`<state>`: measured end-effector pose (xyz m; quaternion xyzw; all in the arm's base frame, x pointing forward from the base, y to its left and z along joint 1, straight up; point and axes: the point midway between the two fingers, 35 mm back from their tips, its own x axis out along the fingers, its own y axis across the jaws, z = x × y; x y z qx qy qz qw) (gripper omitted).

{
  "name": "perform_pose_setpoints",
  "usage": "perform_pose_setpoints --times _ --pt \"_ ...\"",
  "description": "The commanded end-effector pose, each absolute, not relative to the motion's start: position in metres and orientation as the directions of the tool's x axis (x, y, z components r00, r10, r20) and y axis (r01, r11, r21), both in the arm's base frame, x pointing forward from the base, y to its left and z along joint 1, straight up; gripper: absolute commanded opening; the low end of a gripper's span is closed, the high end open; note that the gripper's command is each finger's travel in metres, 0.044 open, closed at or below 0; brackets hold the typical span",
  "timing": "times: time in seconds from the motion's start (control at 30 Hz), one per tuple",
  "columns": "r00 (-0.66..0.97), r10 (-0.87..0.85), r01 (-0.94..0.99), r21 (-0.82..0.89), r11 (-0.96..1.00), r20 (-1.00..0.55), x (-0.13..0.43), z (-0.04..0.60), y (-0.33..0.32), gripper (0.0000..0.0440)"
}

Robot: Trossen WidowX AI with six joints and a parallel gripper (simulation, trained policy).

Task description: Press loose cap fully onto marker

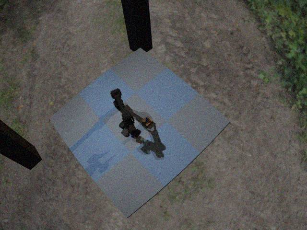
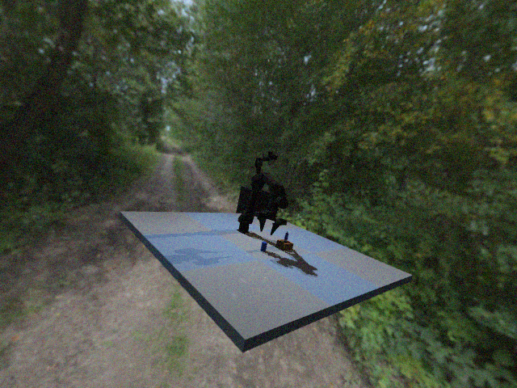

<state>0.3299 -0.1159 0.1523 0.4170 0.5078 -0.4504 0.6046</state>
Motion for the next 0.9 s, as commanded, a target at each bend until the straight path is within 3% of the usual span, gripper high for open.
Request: perform_pose_setpoints --times 0.0,0.87 --pt "0.064 -0.1 0.97 0.039 0.239 -0.993 0.331 0.147 -0.114 0.0309" --pt "-0.08 0.055 0.959 -0.062 0.276 -0.995 0.322 0.085 -0.104 0.0291"
